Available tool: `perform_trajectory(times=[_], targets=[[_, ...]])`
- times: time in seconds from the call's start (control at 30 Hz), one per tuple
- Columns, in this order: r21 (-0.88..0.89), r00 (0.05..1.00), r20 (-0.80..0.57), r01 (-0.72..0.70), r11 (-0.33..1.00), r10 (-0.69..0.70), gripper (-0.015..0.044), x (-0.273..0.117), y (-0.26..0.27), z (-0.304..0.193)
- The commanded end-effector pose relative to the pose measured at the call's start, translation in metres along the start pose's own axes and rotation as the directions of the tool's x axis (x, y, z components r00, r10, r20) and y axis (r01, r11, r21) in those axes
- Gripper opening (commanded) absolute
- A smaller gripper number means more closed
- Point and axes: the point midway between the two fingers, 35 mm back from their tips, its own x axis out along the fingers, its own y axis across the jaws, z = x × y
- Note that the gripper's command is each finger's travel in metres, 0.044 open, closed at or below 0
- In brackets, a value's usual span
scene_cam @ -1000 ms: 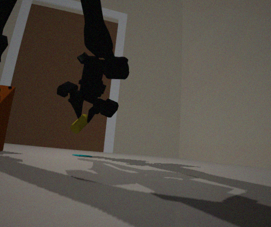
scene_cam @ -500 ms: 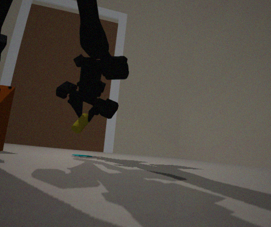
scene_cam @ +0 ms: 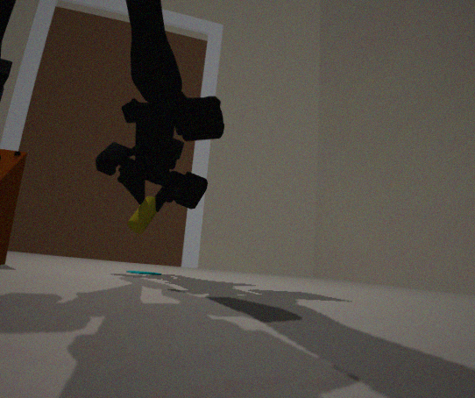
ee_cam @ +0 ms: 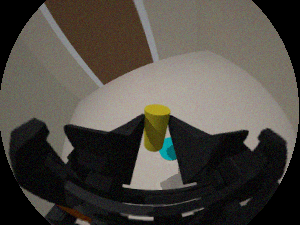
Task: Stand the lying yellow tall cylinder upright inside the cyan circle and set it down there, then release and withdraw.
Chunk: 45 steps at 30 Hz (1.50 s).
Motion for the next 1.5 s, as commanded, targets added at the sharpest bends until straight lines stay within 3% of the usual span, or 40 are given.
perform_trajectory(times=[0.0, 1.47], targets=[[-0.015, 0.999, 0.035, 0.004, 1.0, -0.004, 0.0105, -0.002, 0.0, 0.001], [-0.113, 0.937, 0.342, 0.116, 0.987, -0.07, 0.0105, -0.024, 0.0, 0.001]])
